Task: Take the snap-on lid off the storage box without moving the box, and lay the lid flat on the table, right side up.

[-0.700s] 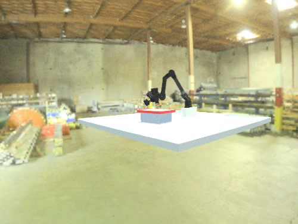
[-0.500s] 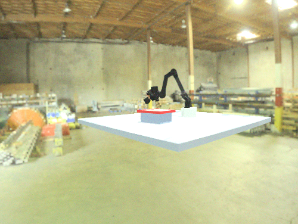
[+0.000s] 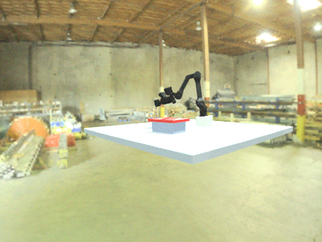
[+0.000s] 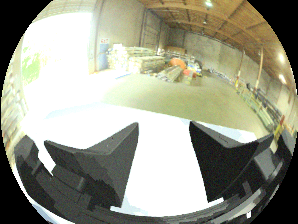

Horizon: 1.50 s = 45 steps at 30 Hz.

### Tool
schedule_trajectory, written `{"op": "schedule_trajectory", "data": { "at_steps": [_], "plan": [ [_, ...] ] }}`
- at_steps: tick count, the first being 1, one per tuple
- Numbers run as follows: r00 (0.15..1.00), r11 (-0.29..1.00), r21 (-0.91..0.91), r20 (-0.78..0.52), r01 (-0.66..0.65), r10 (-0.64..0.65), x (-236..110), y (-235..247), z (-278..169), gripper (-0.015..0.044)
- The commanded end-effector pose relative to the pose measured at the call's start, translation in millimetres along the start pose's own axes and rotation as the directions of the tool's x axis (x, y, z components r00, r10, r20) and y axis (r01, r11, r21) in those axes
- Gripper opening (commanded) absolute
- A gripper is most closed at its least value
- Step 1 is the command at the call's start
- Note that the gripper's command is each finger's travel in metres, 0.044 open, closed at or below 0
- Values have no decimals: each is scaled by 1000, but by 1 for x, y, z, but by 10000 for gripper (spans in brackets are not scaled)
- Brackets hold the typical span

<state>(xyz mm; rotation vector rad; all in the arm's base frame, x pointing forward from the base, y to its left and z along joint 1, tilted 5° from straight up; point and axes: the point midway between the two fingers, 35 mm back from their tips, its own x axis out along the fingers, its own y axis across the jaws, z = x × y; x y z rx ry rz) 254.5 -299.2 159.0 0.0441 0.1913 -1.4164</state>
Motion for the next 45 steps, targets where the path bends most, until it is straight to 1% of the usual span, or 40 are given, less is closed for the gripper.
{"op": "schedule_trajectory", "data": {
  "at_steps": [1,3,6,7,9,11,14,17,19,20,22,23,24,32,34,37,39,42,45],
  "plan": [
    [977,971,139,-55,-194,204,-34,36,-3,235],
    [938,922,241,-91,-304,334,-60,58,-4,235],
    [846,817,395,-154,-421,511,-104,85,-8,235],
    [807,777,445,-177,-445,564,-119,92,-10,235],
    [781,753,475,-191,-456,594,-129,95,-11,235],
    [702,684,557,-234,-471,673,-157,104,-15,235],
    [548,583,681,-309,-444,777,-206,111,-24,235],
    [376,517,776,-386,-361,842,-255,108,-34,235],
    [343,510,790,-401,-340,850,-265,106,-36,235],
    [300,504,805,-419,-313,857,-276,104,-38,235],
    [187,501,834,-467,-234,864,-305,95,-45,235],
    [144,505,839,-484,-202,863,-316,91,-48,235],
    [118,509,841,-495,-182,861,-322,88,-50,235],
    [110,510,842,-498,-176,860,-324,87,-50,235],
    [125,506,841,-491,-190,862,-321,89,-48,235],
    [110,510,842,-498,-176,860,-324,88,-52,235],
    [110,510,842,-498,-176,860,-320,93,-69,235],
    [110,510,842,-498,-176,860,-313,98,-106,235],
    [110,510,842,-499,-176,860,-311,98,-114,235]
  ]
}}
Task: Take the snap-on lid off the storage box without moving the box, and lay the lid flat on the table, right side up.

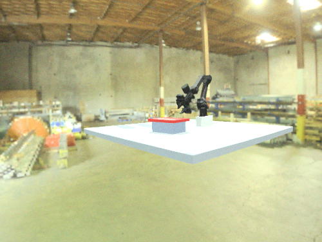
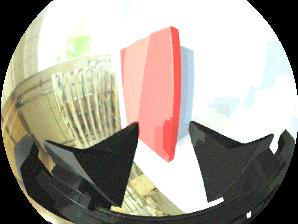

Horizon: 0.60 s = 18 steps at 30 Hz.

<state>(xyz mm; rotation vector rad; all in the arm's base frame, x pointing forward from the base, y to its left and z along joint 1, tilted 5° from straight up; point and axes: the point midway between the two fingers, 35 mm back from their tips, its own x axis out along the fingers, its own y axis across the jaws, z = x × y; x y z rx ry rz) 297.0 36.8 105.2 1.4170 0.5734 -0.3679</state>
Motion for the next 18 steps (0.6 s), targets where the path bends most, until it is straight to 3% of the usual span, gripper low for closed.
{"op": "schedule_trajectory", "data": {
  "at_steps": [1,18],
  "plan": [
    [1000,1000,2,-4,4,-4,8,-15,-1,235],
    [1000,1000,1,-4,4,-4,28,-12,-1,235]
  ]
}}
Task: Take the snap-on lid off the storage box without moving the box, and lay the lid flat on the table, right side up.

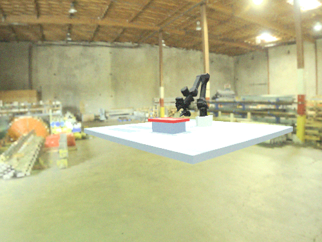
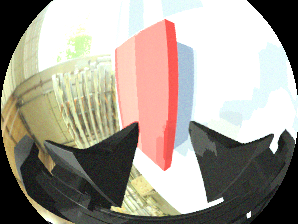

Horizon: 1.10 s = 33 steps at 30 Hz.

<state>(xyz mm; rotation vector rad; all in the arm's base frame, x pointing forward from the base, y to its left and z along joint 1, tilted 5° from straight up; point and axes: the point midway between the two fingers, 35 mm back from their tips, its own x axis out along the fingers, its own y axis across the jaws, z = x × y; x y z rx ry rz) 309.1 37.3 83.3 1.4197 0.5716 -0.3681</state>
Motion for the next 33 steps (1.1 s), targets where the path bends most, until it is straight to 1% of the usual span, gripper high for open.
{"op": "schedule_trajectory", "data": {
  "at_steps": [1,33],
  "plan": [
    [1000,1000,-2,-5,5,-5,7,-1,-1,235],
    [1000,1000,-1,-4,2,-2,55,-4,-1,235]
  ]
}}
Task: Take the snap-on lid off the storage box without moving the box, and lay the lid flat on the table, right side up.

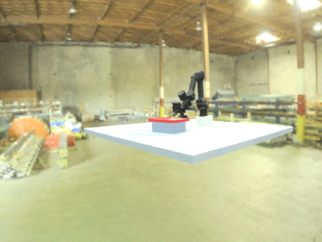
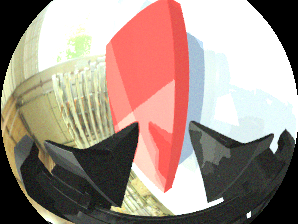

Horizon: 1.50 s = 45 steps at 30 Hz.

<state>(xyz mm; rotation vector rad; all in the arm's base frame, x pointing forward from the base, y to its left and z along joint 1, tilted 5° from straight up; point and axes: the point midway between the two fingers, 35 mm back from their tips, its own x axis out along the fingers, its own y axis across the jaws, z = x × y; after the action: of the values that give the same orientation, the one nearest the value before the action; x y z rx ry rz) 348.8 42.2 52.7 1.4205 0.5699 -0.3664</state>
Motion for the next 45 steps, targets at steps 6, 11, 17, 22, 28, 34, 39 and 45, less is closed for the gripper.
{"op": "schedule_trajectory", "data": {
  "at_steps": [6,11,17,22,28,34,39,45],
  "plan": [
    [1000,1000,-1,-5,5,-5,5,-2,-1,202],
    [1000,1000,-1,-5,5,-5,5,-2,-1,168],
    [1000,1000,-1,-5,5,-5,5,-2,-1,128],
    [1000,1000,-1,-5,5,-5,5,-2,-1,36],
    [1000,1000,0,0,5,-5,5,-2,0,0],
    [1000,1000,0,0,5,-5,4,-2,0,0],
    [1000,1000,0,0,5,-5,3,-1,0,0],
    [1000,1000,0,0,5,-5,2,0,0,0]
  ]
}}
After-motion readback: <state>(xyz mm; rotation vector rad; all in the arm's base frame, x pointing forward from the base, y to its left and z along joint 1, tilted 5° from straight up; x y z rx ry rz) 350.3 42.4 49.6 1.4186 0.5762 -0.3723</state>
